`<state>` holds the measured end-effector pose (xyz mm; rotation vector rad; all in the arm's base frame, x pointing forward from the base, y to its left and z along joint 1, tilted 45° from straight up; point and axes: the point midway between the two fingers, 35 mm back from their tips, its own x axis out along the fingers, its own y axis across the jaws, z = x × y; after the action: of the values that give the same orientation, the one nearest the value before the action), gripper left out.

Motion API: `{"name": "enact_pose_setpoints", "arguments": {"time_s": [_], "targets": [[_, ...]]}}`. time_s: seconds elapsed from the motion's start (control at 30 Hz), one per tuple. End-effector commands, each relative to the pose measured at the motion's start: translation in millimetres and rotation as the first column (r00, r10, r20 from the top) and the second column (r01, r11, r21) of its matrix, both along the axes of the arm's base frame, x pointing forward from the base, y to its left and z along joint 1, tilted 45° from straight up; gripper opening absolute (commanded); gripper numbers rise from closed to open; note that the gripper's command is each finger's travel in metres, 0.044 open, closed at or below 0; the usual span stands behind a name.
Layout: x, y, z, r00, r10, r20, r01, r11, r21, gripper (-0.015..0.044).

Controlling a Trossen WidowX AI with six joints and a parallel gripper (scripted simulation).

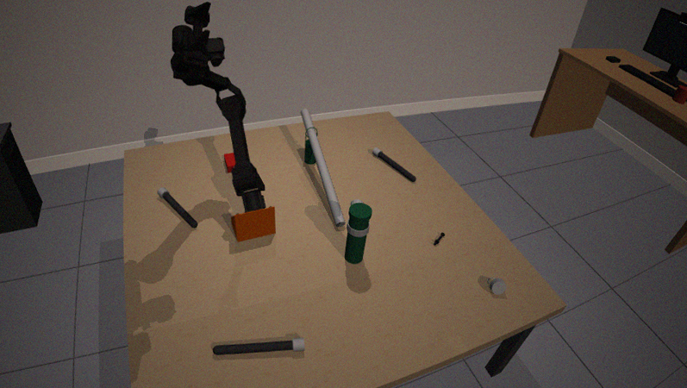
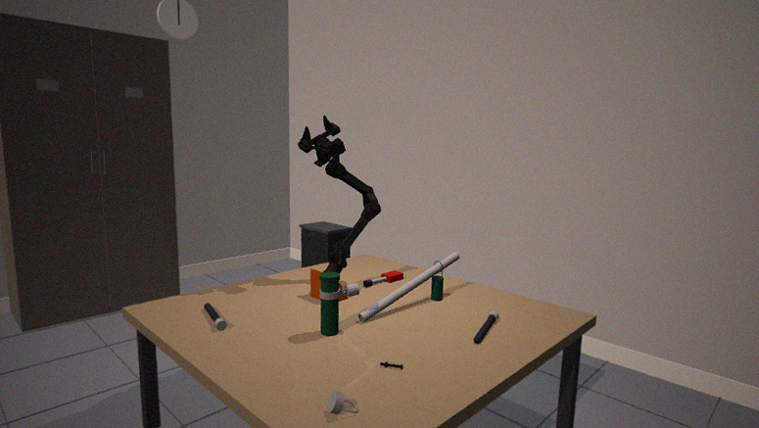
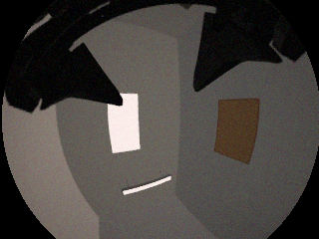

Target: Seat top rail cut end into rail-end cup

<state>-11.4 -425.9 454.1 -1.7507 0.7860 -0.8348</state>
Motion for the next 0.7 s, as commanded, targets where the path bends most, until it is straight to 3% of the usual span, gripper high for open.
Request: {"name": "enact_pose_setpoints", "arguments": {"time_s": [0.0, 0.13, 0.4, 0.67], "targets": [[56, -9, -45, 0.982, 0.135, 0.134, -0.165, 0.955, 0.245, 0.0440], [112, -4, -89, 0.943, 0.211, 0.258, -0.312, 0.829, 0.464, 0.0440], [196, 33, -157, 0.904, 0.223, 0.364, -0.426, 0.535, 0.730, 0.0440], [275, 120, -227, 0.886, 0.182, 0.427, -0.434, 0.001, 0.901, 0.0440]]}}
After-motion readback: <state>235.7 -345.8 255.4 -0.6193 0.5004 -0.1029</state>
